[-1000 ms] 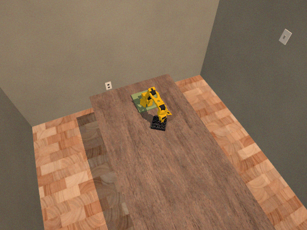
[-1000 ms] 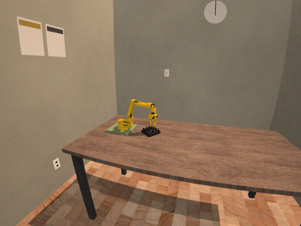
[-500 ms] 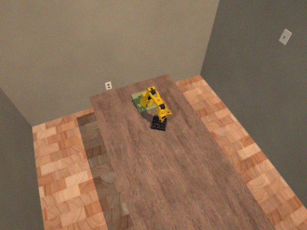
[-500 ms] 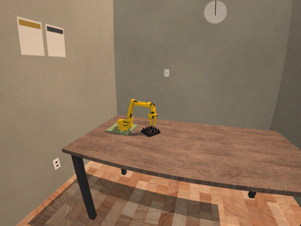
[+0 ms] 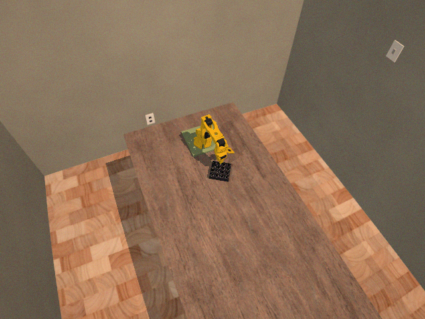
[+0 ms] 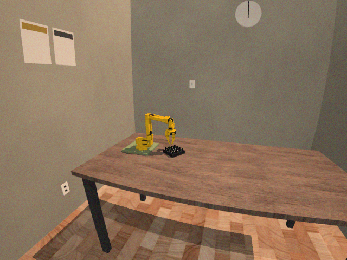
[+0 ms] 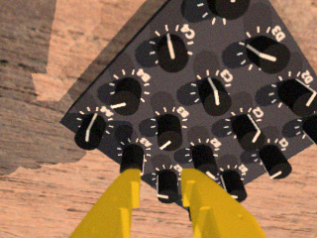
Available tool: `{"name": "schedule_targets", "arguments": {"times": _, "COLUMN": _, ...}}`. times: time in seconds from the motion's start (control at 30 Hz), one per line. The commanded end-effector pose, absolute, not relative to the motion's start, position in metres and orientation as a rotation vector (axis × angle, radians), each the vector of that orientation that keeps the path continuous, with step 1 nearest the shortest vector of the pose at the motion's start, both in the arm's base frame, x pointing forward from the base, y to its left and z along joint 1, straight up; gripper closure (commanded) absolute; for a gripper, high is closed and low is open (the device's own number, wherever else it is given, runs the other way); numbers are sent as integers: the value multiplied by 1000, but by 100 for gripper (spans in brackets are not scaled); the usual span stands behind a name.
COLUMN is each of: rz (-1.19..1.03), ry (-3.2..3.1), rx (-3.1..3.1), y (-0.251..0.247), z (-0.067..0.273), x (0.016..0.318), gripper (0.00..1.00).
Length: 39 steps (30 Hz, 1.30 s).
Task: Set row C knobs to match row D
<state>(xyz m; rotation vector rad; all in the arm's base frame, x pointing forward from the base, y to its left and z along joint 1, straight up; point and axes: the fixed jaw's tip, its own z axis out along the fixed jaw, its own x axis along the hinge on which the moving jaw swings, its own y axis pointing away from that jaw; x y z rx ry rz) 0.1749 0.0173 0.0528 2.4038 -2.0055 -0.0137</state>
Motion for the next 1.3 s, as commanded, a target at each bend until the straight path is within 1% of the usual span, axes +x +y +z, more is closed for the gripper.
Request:
{"name": "schedule_targets", "arguments": {"times": 0.0, "rz": 2, "ry": -2020, "rx": 2407, "y": 17, "z": 53, "x": 166, "gripper": 92}}
{"name": "schedule_targets", "arguments": {"times": 0.17, "rz": 2, "ry": -2020, "rx": 2407, "y": 16, "z": 52, "x": 162, "gripper": 92}}
{"name": "schedule_targets", "arguments": {"times": 0.67, "rz": 2, "ry": -2095, "rx": 2343, "y": 17, "z": 52, "x": 161, "gripper": 92}}
{"name": "schedule_targets", "arguments": {"times": 1.0, "rz": 2, "ry": -2308, "rx": 2133, "y": 20, "z": 52, "x": 161, "gripper": 92}}
{"name": "schedule_targets", "arguments": {"times": 1.27, "rz": 1, "ry": -2602, "rx": 1763, "y": 26, "z": 52, "x": 161, "gripper": 91}}
